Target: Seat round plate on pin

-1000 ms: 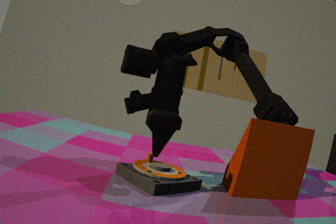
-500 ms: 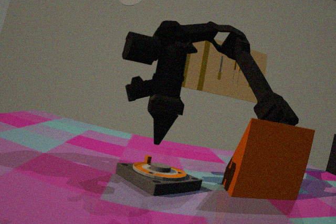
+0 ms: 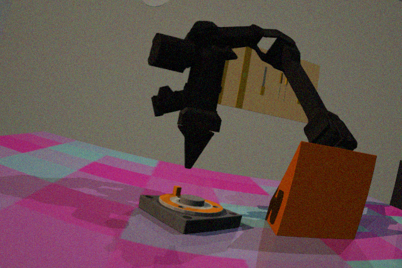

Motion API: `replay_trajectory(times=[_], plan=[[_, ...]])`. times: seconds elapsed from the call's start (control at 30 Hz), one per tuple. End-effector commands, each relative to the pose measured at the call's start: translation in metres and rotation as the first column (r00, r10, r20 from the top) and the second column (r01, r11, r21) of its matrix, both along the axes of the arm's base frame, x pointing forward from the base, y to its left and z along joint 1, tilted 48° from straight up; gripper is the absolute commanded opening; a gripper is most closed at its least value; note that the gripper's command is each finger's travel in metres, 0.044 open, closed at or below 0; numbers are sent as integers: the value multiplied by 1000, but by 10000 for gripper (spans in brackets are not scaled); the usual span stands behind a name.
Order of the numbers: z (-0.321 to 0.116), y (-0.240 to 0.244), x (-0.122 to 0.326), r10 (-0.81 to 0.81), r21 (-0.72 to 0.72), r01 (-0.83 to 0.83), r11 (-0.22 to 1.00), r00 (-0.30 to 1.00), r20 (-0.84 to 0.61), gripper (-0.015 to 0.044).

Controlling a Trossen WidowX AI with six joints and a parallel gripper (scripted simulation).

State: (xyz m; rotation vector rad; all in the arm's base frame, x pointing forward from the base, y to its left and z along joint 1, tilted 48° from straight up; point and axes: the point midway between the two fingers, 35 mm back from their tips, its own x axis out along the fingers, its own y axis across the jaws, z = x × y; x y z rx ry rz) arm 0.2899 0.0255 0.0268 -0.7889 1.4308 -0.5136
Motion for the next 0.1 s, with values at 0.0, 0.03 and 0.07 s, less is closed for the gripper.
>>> replay_trajectory(times=[0.0, 0.03, 0.07], plan=[[0, 0, 0, 3, -1, -3, 1000, 1000, -3, 0], [0, 0, 0, 3, -1, -3, 1000, 1000, -3, 0], [0, 0, 0, 3, -1, -3, 1000, 1000, -3, 0]])
